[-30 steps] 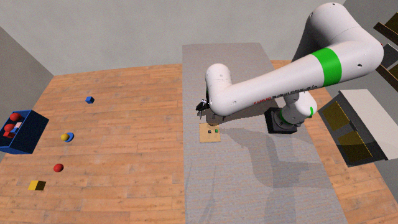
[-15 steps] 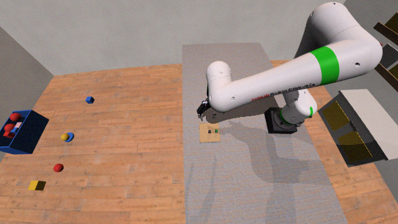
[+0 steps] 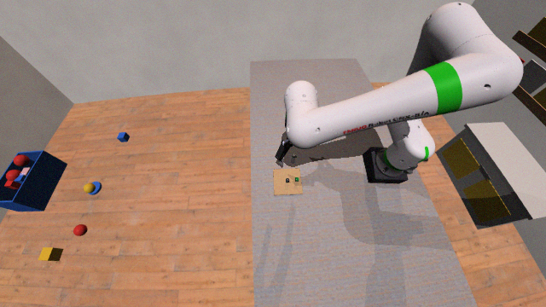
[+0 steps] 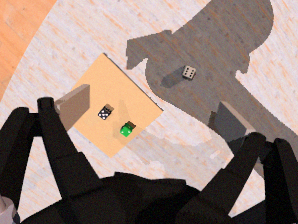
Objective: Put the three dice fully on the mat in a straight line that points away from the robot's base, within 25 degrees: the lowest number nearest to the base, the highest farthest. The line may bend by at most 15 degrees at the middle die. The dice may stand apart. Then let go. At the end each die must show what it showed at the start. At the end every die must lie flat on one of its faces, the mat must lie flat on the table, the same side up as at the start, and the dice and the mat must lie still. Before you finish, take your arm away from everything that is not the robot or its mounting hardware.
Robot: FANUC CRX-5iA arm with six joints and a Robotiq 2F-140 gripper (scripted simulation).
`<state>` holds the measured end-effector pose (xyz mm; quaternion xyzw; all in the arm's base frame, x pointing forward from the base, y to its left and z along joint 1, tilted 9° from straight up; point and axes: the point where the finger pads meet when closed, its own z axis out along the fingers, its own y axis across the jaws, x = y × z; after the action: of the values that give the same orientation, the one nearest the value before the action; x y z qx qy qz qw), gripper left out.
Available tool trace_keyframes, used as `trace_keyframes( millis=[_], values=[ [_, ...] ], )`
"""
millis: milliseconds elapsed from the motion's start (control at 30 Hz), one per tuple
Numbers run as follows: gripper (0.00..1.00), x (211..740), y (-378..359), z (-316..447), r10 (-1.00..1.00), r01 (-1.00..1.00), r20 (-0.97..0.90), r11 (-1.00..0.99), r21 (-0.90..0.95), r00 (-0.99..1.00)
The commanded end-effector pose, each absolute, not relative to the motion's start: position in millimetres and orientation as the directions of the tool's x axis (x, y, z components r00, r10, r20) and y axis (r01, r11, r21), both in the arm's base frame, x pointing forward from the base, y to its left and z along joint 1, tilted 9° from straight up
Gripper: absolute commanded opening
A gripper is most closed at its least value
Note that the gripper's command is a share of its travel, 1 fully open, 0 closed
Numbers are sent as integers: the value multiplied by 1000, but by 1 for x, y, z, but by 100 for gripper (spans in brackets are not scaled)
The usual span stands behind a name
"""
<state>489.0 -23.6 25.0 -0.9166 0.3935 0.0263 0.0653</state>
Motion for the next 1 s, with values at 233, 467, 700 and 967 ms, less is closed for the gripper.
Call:
trace_keyframes(
  millis=[233, 467, 700, 967],
  values=[
    [100, 485, -39, 21, -407, -412, -62, -900, -141, 911],
    [100, 482, -46, 18, -250, -253, -37, -956, -149, 968],
    [100, 479, -54, 16, -39, -39, -4, -987, -154, 999],
    [100, 475, -65, 13, 231, 234, 38, -961, -150, 972]
  ],
)
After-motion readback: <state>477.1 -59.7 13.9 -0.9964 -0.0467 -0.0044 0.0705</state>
